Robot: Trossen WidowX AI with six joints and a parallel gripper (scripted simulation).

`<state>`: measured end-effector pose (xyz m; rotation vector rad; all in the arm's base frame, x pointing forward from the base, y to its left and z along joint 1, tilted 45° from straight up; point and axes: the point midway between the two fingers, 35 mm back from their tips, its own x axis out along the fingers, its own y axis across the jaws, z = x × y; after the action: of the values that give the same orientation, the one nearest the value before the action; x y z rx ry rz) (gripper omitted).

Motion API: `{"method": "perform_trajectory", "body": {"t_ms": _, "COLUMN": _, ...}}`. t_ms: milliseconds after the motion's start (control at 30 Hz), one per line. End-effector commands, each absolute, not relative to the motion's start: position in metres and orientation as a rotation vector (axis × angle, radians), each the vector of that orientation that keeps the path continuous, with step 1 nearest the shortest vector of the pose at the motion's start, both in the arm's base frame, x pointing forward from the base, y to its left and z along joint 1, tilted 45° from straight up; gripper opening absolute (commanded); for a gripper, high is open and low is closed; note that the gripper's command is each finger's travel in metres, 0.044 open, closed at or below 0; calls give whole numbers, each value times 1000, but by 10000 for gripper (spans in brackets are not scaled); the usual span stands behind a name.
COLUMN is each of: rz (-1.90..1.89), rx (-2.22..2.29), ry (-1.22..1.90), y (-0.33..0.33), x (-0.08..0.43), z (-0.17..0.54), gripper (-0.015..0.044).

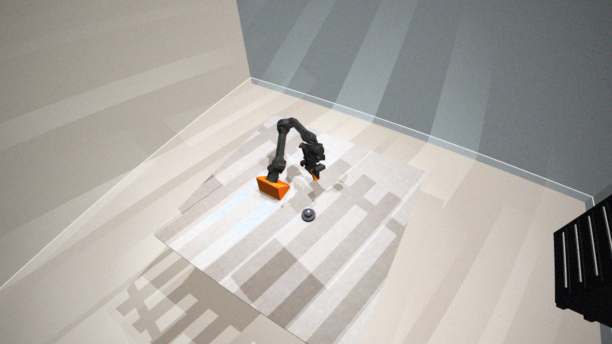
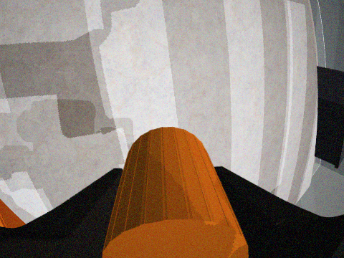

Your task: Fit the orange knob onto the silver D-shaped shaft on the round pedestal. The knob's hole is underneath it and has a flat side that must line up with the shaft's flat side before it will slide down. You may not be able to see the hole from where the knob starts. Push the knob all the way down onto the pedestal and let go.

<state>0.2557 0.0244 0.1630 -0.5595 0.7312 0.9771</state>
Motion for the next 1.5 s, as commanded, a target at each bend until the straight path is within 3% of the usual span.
{"method": "perform_trajectory", "body": {"t_ms": 0, "rz": 1049, "rx": -541, "ry": 749, "y": 28, "x": 259, "z": 160, "gripper": 0}}
{"method": "perform_trajectory", "body": {"t_ms": 700, "rz": 1397, "rx": -404, "ry": 859, "y": 48, "x": 266, "z": 136, "gripper": 0}}
{"method": "perform_trajectory", "body": {"t_ms": 1467, "rz": 1424, "rx": -398, "ry": 861, "y": 116, "x": 273, "z": 61, "gripper": 0}}
